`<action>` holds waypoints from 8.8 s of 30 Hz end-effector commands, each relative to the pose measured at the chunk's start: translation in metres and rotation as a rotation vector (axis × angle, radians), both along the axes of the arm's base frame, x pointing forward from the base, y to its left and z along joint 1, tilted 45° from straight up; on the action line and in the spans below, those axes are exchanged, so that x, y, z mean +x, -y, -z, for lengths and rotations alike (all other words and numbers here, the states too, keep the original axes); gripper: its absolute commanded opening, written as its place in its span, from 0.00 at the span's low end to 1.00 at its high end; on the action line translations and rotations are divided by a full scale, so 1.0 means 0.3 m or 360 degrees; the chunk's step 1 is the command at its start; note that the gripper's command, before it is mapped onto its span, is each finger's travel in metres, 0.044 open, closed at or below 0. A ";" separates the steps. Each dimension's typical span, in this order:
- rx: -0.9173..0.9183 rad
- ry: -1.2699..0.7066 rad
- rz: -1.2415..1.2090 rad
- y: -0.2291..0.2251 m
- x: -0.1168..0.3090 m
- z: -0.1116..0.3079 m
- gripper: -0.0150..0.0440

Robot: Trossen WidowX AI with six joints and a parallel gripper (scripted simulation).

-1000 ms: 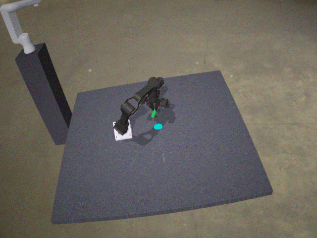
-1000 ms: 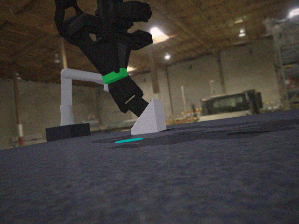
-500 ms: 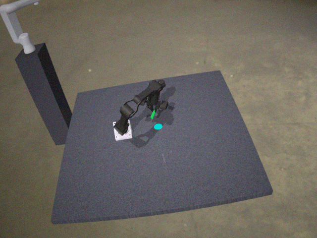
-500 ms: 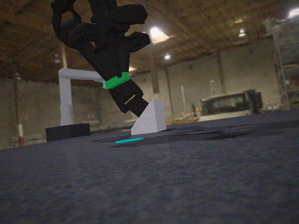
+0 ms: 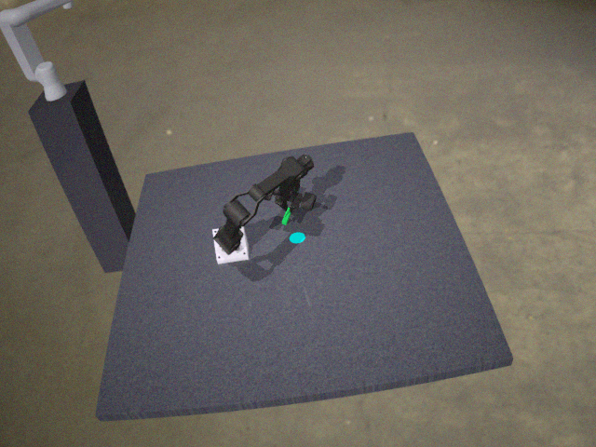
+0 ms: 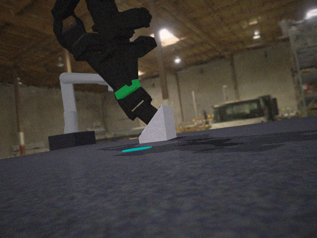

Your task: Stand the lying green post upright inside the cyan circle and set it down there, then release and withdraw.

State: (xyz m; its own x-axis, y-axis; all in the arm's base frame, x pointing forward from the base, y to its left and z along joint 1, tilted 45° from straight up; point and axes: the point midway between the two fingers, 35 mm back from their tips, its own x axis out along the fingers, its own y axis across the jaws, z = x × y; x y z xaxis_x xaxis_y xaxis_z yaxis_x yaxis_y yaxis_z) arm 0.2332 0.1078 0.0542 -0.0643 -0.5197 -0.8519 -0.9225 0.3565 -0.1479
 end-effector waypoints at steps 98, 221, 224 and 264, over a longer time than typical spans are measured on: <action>0.1158 0.0102 -0.0045 0.038 -0.028 0.025 0.29; 0.1823 0.0763 -0.0622 0.202 0.009 0.061 0.29; 0.1826 0.0766 -0.0622 0.229 0.006 0.088 0.29; 0.1818 0.0776 -0.0615 0.311 0.003 0.182 0.93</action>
